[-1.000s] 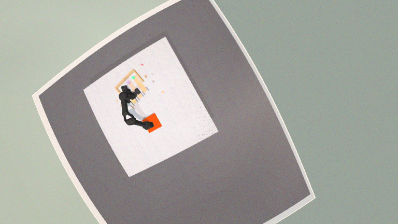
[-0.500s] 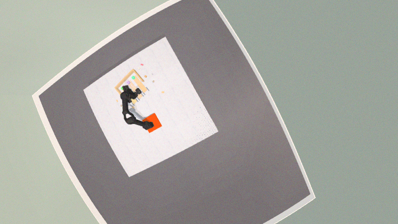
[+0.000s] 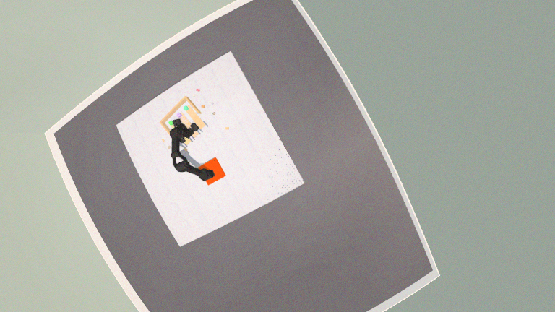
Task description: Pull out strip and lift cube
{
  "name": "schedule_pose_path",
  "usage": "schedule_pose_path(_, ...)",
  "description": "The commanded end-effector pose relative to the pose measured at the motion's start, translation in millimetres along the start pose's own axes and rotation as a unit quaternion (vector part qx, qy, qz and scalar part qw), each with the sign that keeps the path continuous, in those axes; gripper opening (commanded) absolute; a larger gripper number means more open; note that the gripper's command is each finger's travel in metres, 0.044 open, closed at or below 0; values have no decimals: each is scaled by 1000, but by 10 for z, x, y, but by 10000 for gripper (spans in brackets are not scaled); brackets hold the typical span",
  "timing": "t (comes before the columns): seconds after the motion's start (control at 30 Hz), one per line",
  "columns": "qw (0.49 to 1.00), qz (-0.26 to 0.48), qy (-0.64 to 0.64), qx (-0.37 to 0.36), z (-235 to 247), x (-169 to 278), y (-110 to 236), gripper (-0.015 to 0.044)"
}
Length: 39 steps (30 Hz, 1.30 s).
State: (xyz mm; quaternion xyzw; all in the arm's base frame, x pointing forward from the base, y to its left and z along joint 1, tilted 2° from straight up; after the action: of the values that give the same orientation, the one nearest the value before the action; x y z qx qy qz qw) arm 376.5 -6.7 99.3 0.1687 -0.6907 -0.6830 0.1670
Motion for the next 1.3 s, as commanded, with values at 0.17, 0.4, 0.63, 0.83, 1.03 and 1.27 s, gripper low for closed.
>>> schedule_pose_path(0.17,1000,2,3,-4,-3,0,-189,0)
schedule_pose_path(0.4,1000,2,3,-4,-6,2,-245,0)
schedule_pose_path(0.63,1000,2,3,-4,-6,2,-245,0)
schedule_pose_path(0.83,1000,2,3,-4,-6,2,-246,0)
schedule_pose_path(1.03,1000,2,3,-4,-6,2,-252,0)
schedule_pose_path(1.27,1000,2,3,-4,-6,2,-253,0)
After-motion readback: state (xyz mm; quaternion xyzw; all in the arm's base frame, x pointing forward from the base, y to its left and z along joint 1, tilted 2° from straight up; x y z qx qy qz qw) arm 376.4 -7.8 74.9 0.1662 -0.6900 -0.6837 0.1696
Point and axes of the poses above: the point midway between the two fingers, 35 mm back from their tips, its own y axis back along the fingers, its own z axis across the jaws, x = y × z, the point moved 6 cm from there along y, back along the fingers, and after that the axes turned 12 degrees about y, right-handed, at the moved point
